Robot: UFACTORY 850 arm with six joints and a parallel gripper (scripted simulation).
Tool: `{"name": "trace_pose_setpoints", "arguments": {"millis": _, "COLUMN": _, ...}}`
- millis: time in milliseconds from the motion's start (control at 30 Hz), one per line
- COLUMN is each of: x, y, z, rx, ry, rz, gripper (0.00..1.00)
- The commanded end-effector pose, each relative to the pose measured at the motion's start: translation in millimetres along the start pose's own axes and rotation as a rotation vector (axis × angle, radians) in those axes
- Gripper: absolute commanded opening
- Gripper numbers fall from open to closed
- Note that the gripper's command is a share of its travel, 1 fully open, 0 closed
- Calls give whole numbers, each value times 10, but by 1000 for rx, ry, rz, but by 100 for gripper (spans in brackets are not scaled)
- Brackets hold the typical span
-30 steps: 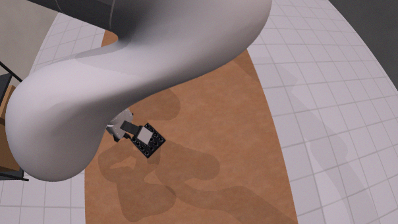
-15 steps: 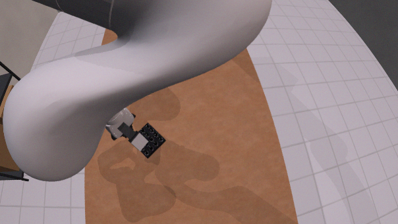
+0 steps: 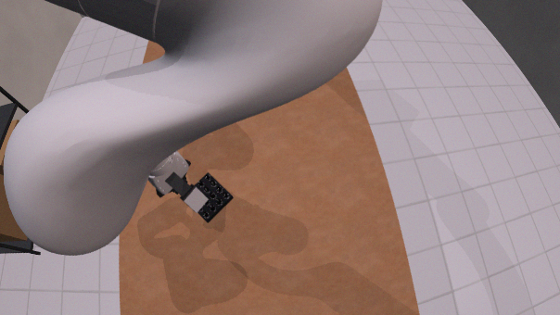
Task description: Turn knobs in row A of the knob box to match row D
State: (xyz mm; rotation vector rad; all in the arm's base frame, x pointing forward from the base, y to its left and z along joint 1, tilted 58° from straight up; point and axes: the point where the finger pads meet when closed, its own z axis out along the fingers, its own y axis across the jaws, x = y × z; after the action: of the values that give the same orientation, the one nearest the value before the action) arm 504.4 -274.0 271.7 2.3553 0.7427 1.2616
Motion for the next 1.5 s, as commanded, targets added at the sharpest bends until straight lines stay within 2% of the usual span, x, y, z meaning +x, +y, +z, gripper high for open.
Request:
{"name": "trace_pose_setpoints", "arguments": {"millis": 0, "x": 1, "y": 3, "z": -2, "rx": -1, "ry": 0, "rz": 0, "gripper": 19}}
{"name": "trace_pose_setpoints", "arguments": {"millis": 867, "x": 1, "y": 3, "z": 8, "rx": -1, "ry": 0, "rz": 0, "gripper": 19}}
{"name": "trace_pose_setpoints", "arguments": {"millis": 1467, "x": 2, "y": 6, "z": 142, "rx": 0, "ry": 0, "rz": 0, "gripper": 19}}
